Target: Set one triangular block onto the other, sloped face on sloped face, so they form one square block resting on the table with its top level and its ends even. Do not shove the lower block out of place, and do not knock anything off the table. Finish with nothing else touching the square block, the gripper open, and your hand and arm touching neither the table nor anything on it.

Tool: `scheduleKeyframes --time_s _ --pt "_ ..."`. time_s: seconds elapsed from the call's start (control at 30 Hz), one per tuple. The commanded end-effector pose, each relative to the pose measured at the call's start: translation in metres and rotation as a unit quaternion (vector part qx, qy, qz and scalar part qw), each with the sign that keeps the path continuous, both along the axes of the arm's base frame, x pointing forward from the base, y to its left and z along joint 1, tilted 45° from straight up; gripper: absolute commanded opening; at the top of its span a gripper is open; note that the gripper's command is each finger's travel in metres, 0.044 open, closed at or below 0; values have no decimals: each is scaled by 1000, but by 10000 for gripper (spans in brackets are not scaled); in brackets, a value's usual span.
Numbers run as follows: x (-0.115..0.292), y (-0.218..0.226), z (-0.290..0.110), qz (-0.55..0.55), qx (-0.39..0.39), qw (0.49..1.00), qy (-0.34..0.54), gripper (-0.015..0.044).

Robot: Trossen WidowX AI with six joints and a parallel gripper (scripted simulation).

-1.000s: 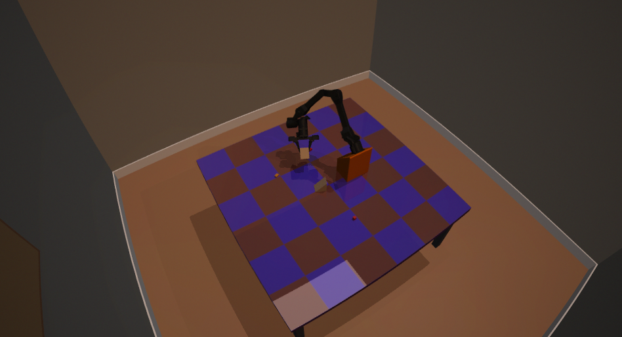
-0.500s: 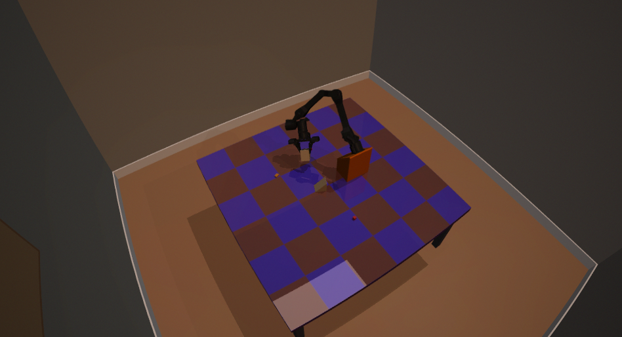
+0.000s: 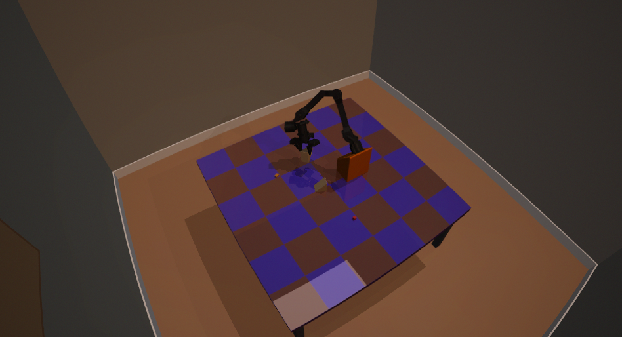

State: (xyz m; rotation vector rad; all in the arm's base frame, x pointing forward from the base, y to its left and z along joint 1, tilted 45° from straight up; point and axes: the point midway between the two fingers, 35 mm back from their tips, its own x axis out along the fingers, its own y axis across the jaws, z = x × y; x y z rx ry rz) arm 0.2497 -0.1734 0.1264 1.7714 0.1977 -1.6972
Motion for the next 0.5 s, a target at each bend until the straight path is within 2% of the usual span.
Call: scheduleKeyframes --time_s 0.0,0.47 --pt "1 2 0 -53 -20 998 -11 0" --pt "3 6 2 -237 -91 963 -86 0"
